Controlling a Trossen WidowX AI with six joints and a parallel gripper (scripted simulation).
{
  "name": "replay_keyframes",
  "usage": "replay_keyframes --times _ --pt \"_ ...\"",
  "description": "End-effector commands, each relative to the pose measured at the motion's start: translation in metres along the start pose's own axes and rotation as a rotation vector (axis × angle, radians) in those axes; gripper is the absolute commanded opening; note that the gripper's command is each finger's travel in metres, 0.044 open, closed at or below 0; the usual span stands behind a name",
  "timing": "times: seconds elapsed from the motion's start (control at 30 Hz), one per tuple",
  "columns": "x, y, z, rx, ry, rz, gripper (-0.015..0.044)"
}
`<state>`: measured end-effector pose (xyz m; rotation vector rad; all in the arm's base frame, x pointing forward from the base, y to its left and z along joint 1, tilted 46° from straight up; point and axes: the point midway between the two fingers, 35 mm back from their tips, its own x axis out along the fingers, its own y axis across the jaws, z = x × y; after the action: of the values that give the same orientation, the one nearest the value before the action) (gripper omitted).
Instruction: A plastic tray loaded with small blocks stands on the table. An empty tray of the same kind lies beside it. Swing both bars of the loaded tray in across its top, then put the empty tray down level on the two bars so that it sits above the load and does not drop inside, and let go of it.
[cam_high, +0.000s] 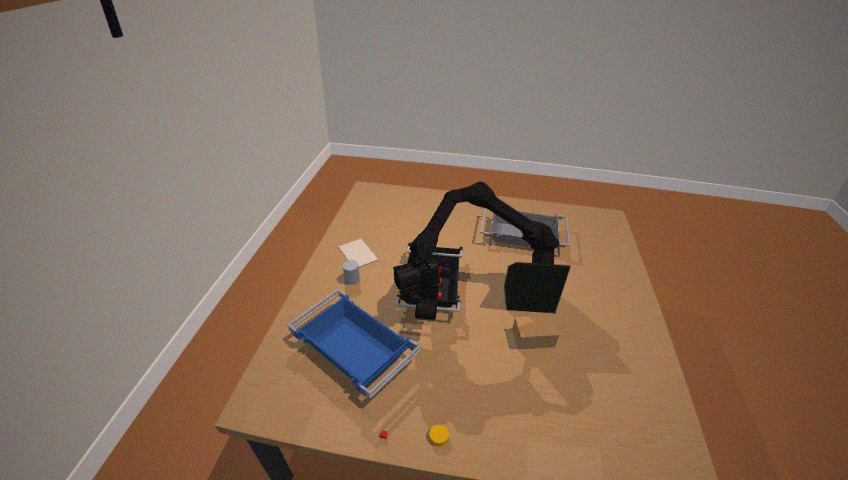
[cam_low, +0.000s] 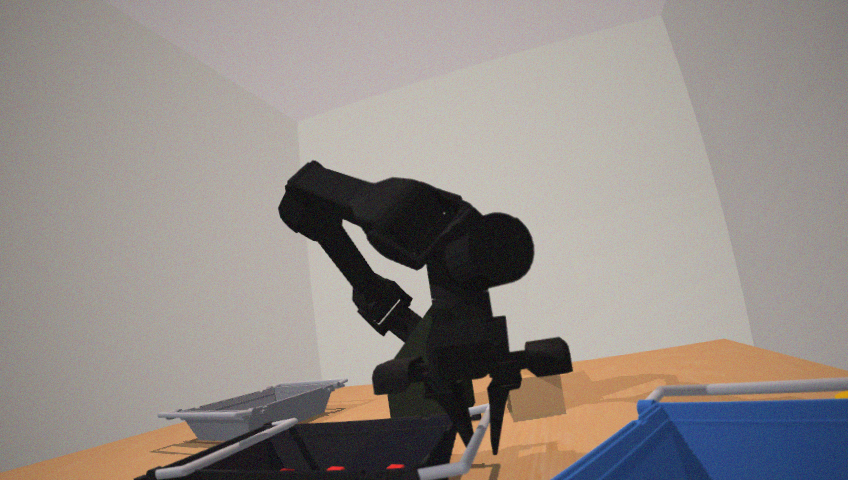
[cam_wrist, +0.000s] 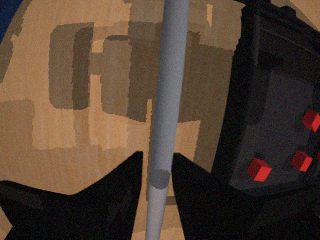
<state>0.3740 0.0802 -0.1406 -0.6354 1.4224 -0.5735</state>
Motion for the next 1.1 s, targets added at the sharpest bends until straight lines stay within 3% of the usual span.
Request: replay_keyframes --times 0.0,0.43,0.83,1.07 --pt "-0.009 -0.004 0.001 -0.003 -0.009 -0.001 0.0087" --pt "-0.034 -0.038 0.001 -0.004 -0.008 -0.002 0.0087" --pt "-0.013 -0.075 0.001 -0.004 -0.008 -0.006 0.0087" --pt "-0.045 -0.071 0.002 -0.004 -0.008 -0.003 0.0087"
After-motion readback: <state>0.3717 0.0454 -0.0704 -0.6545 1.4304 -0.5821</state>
